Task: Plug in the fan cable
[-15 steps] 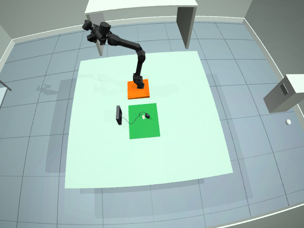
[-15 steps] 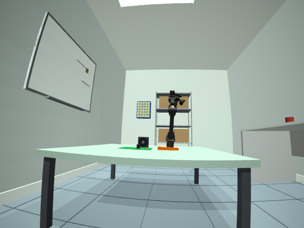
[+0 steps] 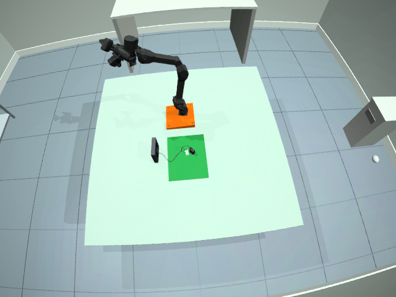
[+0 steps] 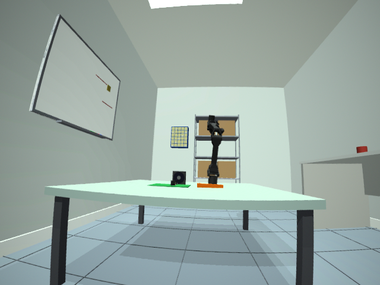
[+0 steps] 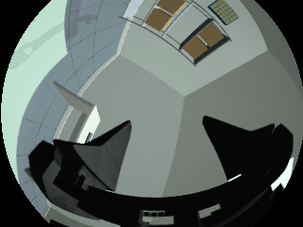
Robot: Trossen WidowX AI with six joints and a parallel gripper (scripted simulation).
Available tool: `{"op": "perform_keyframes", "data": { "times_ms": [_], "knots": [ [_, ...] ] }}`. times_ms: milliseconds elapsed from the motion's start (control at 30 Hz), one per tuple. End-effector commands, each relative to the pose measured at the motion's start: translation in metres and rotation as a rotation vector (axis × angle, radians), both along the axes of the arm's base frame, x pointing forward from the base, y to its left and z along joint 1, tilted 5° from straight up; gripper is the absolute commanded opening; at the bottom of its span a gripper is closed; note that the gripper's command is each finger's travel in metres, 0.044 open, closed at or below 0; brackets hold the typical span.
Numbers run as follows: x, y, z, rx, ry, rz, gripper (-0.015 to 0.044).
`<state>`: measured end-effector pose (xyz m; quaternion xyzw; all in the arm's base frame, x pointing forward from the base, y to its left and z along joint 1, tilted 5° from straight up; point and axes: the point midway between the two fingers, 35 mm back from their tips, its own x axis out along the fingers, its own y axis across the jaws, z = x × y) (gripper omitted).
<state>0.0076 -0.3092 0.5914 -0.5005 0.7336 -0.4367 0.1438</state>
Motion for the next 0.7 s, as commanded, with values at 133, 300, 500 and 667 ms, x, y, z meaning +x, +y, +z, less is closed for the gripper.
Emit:
{"op": "perform_keyframes", "data": {
  "times_ms": [133, 300, 500, 667],
  "knots": [
    [0.095, -0.022, -0.04, 0.095, -0.053, 0.334, 0.044],
    [0.166, -0.021, -0.079, 0.212, -0.124, 0.554, 0.044],
    [0.251, 0.006, -0.136, 0.412, -0.224, 0.792, 0.044],
    [0.311, 0.051, -0.184, 0.616, -0.289, 0.96, 0.044]
  ]
}}
